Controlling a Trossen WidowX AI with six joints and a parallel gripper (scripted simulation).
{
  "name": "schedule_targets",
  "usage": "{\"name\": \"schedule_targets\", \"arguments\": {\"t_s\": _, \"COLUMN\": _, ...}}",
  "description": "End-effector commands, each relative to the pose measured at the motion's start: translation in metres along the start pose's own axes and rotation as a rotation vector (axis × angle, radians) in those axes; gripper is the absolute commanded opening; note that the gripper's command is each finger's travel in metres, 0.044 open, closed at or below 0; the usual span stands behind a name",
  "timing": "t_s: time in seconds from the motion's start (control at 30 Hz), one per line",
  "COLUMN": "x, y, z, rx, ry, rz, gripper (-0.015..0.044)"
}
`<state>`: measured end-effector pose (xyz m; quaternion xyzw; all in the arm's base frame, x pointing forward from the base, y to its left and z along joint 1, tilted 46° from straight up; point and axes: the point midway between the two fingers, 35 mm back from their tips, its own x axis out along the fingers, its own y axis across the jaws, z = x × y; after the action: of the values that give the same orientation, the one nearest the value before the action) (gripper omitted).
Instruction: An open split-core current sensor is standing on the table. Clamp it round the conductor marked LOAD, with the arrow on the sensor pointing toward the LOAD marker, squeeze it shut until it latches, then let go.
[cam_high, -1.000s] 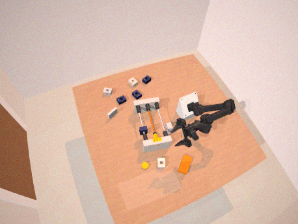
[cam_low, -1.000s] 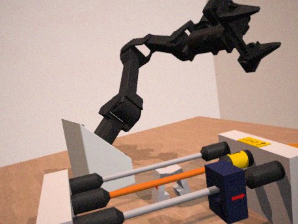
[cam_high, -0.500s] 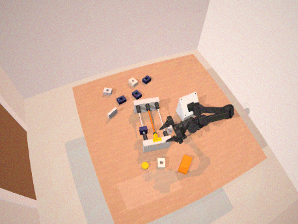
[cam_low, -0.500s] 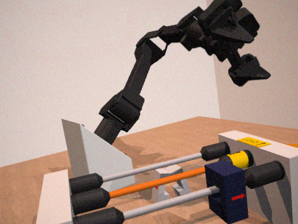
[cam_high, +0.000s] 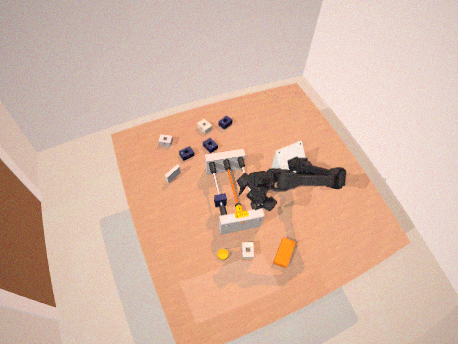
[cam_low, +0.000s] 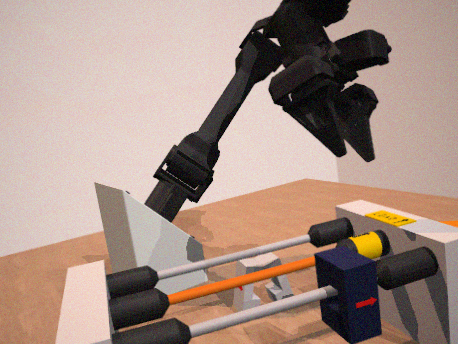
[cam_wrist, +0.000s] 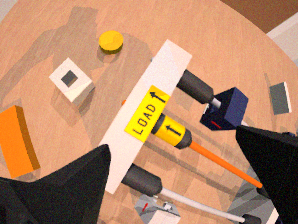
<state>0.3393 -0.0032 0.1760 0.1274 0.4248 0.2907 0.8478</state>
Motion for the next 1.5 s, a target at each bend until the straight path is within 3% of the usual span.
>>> {"name": "schedule_targets", "arguments": {"t_s": 0.0, "x": -0.004, "y": -0.004, "z": 0.0, "rx": 0.157, "ry": 0.022, "rz": 0.201, "gripper": 0.044}}
{"name": "schedule_targets", "arguments": {"t_s": 0.77, "x": -0.004, "y": -0.005, "z": -0.003, "rx": 0.166, "ry": 0.029, "rz": 0.199, "gripper": 0.044}}
{"name": "schedule_targets", "arguments": {"t_s": 1.1, "x": 0.016, "y": -0.013, "z": -0.152, "rx": 0.639, "ry": 0.447, "rz": 0.109, "gripper": 0.044}}
{"name": "schedule_targets", "arguments": {"t_s": 1.47, "x": 0.019, "y": -0.011, "z": -0.163, "rx": 0.669, "ry": 0.478, "rz": 0.104, "gripper": 0.044}}
